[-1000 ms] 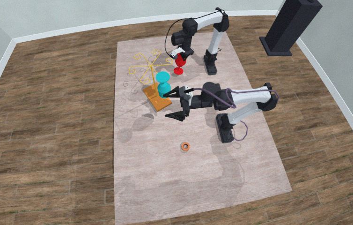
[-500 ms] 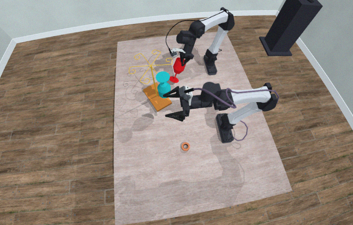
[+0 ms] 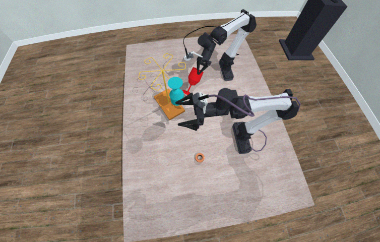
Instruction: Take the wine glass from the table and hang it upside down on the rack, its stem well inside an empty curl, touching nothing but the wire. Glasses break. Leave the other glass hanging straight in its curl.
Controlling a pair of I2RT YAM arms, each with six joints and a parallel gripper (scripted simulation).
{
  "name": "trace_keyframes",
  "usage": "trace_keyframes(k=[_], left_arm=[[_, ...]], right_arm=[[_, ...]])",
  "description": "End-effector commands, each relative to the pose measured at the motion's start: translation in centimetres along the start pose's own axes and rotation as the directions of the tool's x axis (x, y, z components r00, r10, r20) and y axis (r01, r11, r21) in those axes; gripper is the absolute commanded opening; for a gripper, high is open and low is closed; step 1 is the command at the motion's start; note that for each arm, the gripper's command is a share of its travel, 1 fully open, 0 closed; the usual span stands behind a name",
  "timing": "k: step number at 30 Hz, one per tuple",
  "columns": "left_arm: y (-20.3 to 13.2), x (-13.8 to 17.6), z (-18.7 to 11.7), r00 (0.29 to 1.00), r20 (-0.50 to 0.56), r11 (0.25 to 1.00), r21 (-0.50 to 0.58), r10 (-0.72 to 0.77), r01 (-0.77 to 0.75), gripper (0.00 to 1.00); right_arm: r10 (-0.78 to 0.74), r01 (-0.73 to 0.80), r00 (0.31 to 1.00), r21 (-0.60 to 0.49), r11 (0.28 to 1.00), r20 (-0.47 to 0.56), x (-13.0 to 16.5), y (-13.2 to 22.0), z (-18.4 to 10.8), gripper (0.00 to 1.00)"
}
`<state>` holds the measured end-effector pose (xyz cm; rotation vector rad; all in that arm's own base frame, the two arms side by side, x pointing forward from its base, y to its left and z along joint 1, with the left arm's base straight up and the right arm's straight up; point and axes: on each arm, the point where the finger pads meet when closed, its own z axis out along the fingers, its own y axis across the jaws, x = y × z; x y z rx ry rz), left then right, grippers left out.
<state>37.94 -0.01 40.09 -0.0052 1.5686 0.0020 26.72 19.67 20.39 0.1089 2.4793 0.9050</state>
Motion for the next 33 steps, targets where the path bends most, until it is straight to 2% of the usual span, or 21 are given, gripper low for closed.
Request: trace_keyframes(k=[1, 3, 4, 5, 7, 9, 13, 17, 18, 20, 24, 26, 29, 33], left_arm=[[0.1, -1.0, -0.2, 1.0, 0.02, 1.0, 0.004, 0.007, -0.007, 1.0], [0.1, -1.0, -0.2, 1.0, 0.02, 1.0, 0.004, 0.007, -0.007, 1.0], [0.1, -1.0, -0.2, 1.0, 0.02, 1.0, 0.004, 0.007, -0.007, 1.0], [0.1, -1.0, -0.2, 1.0, 0.02, 1.0, 0.004, 0.007, -0.007, 1.0], [0.1, -1.0, -0.2, 1.0, 0.02, 1.0, 0.004, 0.007, -0.007, 1.0], [0.1, -1.0, -0.2, 1.0, 0.02, 1.0, 0.004, 0.007, -0.007, 1.0], [0.1, -1.0, -0.2, 1.0, 0.02, 1.0, 0.004, 0.007, -0.007, 1.0], [0.1, -1.0, -0.2, 1.0, 0.02, 1.0, 0.004, 0.007, -0.007, 1.0], [0.1, -1.0, -0.2, 1.0, 0.02, 1.0, 0.004, 0.007, -0.007, 1.0], [0.1, -1.0, -0.2, 1.0, 0.02, 1.0, 0.004, 0.007, -0.007, 1.0], [0.1, -1.0, -0.2, 1.0, 0.02, 1.0, 0.004, 0.007, -0.007, 1.0], [0.1, -1.0, -0.2, 1.0, 0.02, 1.0, 0.004, 0.007, -0.007, 1.0], [0.1, -1.0, -0.2, 1.0, 0.02, 1.0, 0.004, 0.007, -0.007, 1.0], [0.1, -1.0, -0.2, 1.0, 0.02, 1.0, 0.004, 0.007, -0.007, 1.0]], right_arm=[[0.131, -0.097, 0.984, -0.254, 0.962, 0.12, -1.7, 4.5, -0.9, 0.0], [0.204, -0.151, 0.973, -0.371, 0.916, 0.109, -1.4, 6.1, -1.7, 0.0], [0.171, -0.125, 0.977, -0.305, 0.944, 0.127, -1.4, 4.8, -1.0, 0.0], [0.161, -0.121, 0.98, -0.294, 0.948, 0.119, -0.8, 4.5, -1.0, 0.0], [0.191, -0.143, 0.976, -0.359, 0.922, 0.102, -0.4, 5.5, -1.4, 0.0], [0.191, -0.143, 0.976, -0.359, 0.922, 0.102, -0.4, 5.5, -1.4, 0.0], [0.277, -0.21, 0.959, -0.495, 0.843, 0.066, 0.1, 7.1, -2.5, 0.0], [0.34, -0.275, 0.94, -0.628, 0.728, -0.019, 1.5, 8.7, -4.2, 0.0], [0.338, -0.269, 0.941, -0.606, 0.749, 0.0, 1.4, 8.2, -3.7, 0.0], [0.342, -0.281, 0.94, -0.624, 0.729, -0.024, 2.1, 8.3, -4.0, 0.0], [0.363, -0.344, 0.921, -0.73, 0.59, -0.141, 3.7, 9.7, -6.2, 0.0], [0.363, -0.344, 0.921, -0.73, 0.59, -0.141, 3.7, 9.7, -6.2, 0.0], [0.365, -0.395, 0.902, -0.78, 0.485, -0.23, 5.0, 10.2, -7.8, 0.0], [0.372, -0.419, 0.893, -0.769, 0.483, -0.253, 6.0, 9.3, -7.2, 0.0]])
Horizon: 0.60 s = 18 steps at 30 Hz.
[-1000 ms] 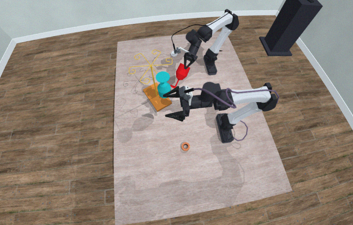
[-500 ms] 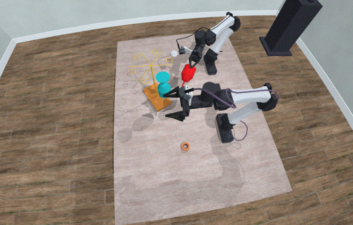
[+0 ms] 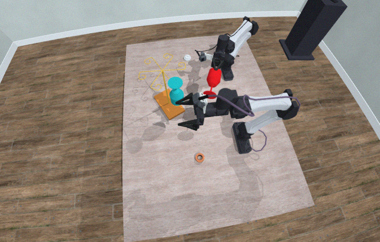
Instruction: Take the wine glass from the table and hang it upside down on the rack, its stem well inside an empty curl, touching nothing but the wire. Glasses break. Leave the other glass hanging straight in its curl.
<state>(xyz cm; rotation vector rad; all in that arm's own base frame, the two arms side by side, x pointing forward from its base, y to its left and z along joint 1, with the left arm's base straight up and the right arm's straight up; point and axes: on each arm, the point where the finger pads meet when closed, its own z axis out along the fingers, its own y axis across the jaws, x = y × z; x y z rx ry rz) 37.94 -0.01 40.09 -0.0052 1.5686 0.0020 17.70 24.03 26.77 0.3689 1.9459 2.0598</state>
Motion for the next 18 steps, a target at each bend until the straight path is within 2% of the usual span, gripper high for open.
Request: trace_keyframes(k=[1, 4, 8, 11, 18], left_arm=[[0.1, -1.0, -0.2, 1.0, 0.02, 1.0, 0.004, 0.007, -0.007, 1.0], [0.1, -1.0, -0.2, 1.0, 0.02, 1.0, 0.004, 0.007, -0.007, 1.0], [0.1, -1.0, -0.2, 1.0, 0.02, 1.0, 0.004, 0.007, -0.007, 1.0], [0.1, -1.0, -0.2, 1.0, 0.02, 1.0, 0.004, 0.007, -0.007, 1.0], [0.1, -1.0, -0.2, 1.0, 0.02, 1.0, 0.004, 0.007, -0.007, 1.0]], right_arm=[[0.025, -0.026, 1.0, -0.108, 0.994, -0.008, 0.3, 1.3, 0.1, 0.0], [0.005, -0.004, 1.0, -0.071, 0.997, 0.016, -0.4, 0.6, 0.2, 0.0], [-0.032, 0.032, 0.999, -0.121, 0.992, -0.002, -0.1, 2.9, 0.0, 0.0], [-0.022, 0.022, 1.0, -0.107, 0.994, -0.004, -0.1, 2.2, 0.1, 0.0], [-0.045, 0.044, 0.999, -0.121, 0.992, -0.003, 0.0, 3.1, -0.2, 0.0]])
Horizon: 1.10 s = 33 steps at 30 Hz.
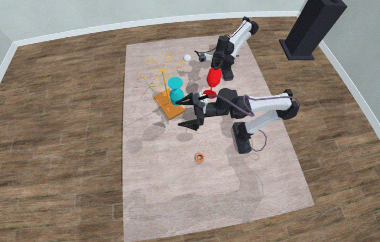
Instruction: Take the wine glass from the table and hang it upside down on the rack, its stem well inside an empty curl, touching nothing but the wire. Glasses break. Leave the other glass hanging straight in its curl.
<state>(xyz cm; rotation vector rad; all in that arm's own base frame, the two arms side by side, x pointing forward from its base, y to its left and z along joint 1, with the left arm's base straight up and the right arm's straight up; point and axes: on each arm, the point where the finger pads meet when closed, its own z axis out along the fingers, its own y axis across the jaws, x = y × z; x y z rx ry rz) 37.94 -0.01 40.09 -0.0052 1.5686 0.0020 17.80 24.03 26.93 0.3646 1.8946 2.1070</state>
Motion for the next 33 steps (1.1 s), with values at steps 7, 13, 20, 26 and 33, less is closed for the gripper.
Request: trace_keyframes(k=[7, 13, 20, 26, 33], left_arm=[[0.1, -1.0, -0.2, 1.0, 0.02, 1.0, 0.004, 0.007, -0.007, 1.0], [0.1, -1.0, -0.2, 1.0, 0.02, 1.0, 0.004, 0.007, -0.007, 0.15], [0.1, -1.0, -0.2, 1.0, 0.02, 1.0, 0.004, 0.007, -0.007, 0.15], [-0.6, 0.3, -0.6, 1.0, -0.013, 1.0, 0.006, -0.015, 0.015, 0.15], [-3.1, 3.8, -2.0, 0.982, -0.14, 0.992, -0.016, -0.128, 0.127, 0.15]], right_arm=[[-0.057, 0.056, 0.998, -0.067, 0.996, -0.007, 0.1, 2.8, 0.0, 0.0], [-0.056, 0.055, 0.998, -0.073, 0.996, -0.007, 0.2, 3.0, 0.0, 0.0], [-0.056, 0.055, 0.998, -0.073, 0.996, -0.007, 0.2, 3.0, 0.0, 0.0], [-0.056, 0.055, 0.998, -0.073, 0.996, -0.007, 0.2, 3.0, 0.0, 0.0], [-0.056, 0.055, 0.998, -0.073, 0.996, -0.007, 0.2, 3.0, 0.0, 0.0]])
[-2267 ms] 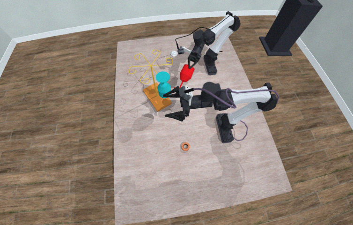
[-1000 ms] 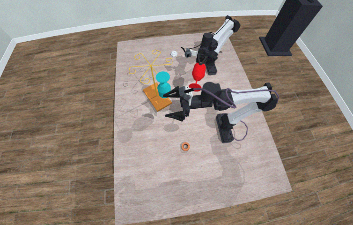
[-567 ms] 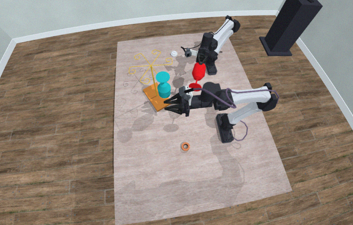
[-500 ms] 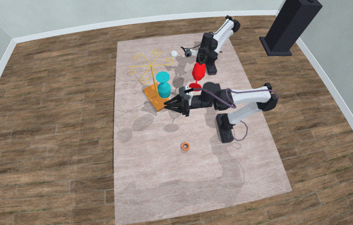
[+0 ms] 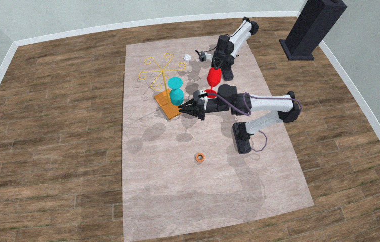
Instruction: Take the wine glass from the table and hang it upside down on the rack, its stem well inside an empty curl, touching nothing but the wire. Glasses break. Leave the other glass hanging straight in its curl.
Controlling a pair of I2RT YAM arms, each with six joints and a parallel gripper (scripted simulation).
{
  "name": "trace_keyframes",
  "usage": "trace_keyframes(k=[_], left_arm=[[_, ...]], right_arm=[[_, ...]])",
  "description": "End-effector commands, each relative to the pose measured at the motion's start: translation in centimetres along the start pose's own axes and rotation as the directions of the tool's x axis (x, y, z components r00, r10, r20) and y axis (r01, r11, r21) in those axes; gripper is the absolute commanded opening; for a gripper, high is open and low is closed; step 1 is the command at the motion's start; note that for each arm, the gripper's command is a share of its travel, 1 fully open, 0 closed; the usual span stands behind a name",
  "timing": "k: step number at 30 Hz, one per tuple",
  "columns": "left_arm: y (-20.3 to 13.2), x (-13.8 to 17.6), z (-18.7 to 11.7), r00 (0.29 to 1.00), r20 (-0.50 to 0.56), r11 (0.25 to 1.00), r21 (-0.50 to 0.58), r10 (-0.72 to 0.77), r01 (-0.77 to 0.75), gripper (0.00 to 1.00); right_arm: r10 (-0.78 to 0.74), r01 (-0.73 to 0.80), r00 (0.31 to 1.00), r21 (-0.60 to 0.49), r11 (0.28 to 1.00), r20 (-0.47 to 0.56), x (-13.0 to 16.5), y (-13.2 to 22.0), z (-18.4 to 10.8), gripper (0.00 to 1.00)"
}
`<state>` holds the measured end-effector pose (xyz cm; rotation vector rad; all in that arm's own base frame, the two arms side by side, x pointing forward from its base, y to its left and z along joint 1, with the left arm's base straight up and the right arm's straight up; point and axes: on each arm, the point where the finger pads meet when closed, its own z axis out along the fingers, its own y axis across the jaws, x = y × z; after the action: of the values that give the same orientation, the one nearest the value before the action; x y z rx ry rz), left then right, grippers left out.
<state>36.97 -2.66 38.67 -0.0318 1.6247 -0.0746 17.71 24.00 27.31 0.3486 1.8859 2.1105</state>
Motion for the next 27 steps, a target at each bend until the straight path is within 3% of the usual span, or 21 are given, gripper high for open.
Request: trace_keyframes(k=[1, 8, 27], left_arm=[[-0.9, 2.9, -1.1, 0.992, -0.093, 0.996, -0.041, -0.08, 0.076, 0.15], [-4.3, 5.2, -3.6, 0.972, -0.179, 0.989, -0.023, -0.151, 0.149, 0.15], [-9.0, 10.7, -11.2, 0.917, -0.344, 0.978, -0.012, -0.201, 0.21, 0.15]], right_arm=[[-0.046, 0.046, 0.999, -0.065, 0.997, -0.003, 0.1, 2.6, 0.0, 0.0], [-0.046, 0.046, 0.999, -0.065, 0.997, -0.003, 0.1, 2.6, 0.0, 0.0], [-0.046, 0.046, 0.999, -0.065, 0.997, -0.003, 0.1, 2.6, 0.0, 0.0]])
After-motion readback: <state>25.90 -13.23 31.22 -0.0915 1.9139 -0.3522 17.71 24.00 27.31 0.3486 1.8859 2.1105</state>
